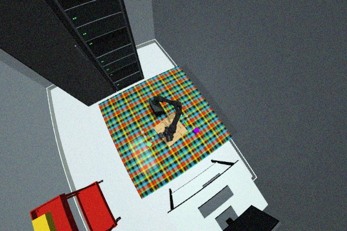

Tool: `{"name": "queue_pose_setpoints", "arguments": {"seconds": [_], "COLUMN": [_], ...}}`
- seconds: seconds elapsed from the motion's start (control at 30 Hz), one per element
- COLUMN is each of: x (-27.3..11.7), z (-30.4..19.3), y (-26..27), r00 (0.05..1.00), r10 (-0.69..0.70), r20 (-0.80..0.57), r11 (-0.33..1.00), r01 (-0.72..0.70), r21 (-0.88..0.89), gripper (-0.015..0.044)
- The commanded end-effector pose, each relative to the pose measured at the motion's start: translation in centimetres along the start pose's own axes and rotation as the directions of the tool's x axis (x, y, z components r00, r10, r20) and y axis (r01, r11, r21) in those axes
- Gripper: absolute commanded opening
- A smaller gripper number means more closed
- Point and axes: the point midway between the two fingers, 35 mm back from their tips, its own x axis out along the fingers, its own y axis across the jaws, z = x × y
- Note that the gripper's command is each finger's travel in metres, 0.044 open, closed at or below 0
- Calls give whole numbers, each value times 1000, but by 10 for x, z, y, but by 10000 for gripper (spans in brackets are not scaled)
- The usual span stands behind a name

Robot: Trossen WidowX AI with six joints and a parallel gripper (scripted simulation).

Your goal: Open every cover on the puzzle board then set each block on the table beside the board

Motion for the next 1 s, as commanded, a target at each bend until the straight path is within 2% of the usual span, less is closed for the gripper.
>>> {"name": "queue_pose_setpoints", "arguments": {"seconds": [0.0, 0.57, 0.97], "x": [-9, -29, -60], "z": [2, 1, 2], "y": [0, 0, -1], "r00": [1000, 1000, 1000], "r10": [-3, -2, -4], "r20": [7, 6, 7], "r11": [1000, 1000, 1000], "r01": [3, 2, 4], "r21": [-5, -4, -4], "gripper": [80, 80, 80]}}
